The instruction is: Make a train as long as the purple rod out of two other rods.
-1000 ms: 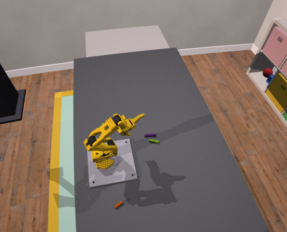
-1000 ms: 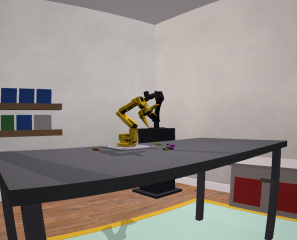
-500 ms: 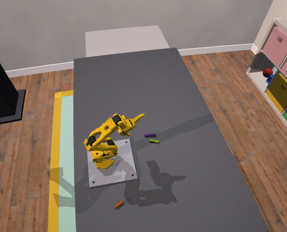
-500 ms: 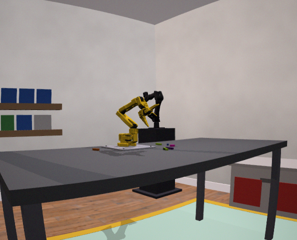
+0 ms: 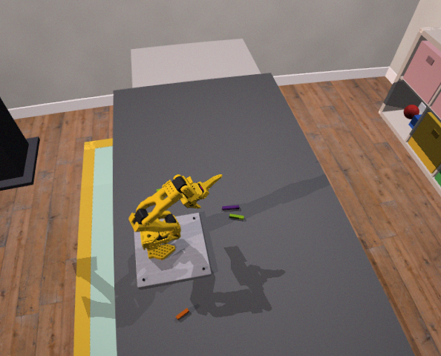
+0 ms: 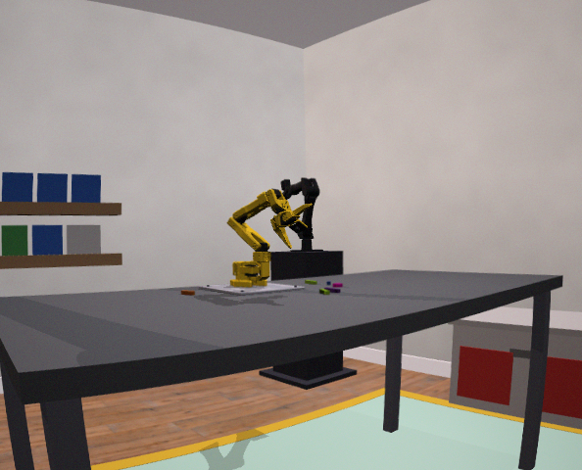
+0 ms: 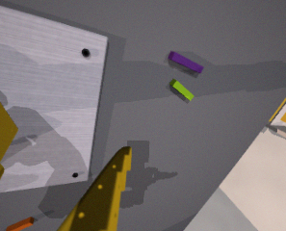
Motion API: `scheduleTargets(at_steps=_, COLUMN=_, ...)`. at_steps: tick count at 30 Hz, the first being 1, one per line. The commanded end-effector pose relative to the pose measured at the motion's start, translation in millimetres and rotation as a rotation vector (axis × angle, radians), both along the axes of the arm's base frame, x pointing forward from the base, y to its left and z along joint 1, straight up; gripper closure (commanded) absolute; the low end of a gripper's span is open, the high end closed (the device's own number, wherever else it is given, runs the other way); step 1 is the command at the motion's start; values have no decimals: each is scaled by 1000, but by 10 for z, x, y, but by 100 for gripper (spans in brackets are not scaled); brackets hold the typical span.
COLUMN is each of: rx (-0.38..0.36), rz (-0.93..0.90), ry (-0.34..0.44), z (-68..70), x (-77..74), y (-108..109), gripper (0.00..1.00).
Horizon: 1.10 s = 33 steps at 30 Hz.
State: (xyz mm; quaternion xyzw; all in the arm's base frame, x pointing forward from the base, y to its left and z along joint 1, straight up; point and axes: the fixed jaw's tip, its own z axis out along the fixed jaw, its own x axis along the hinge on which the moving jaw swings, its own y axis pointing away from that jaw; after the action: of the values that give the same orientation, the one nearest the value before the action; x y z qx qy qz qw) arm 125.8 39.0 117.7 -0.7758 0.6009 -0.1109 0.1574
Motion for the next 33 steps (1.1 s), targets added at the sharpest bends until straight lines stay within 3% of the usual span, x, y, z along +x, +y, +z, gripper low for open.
scheduleTargets(at_steps=1, rx=10, rz=-3, ry=-15, z=24, x=25, y=18, gripper=0)
scheduleTargets(at_steps=20, rx=11, rz=116, ry=-14, z=24, x=-32, y=167, gripper=0)
scheduleTargets(at_steps=33, rx=13, rz=512, ry=-12, z=24, x=-342, y=597, gripper=0)
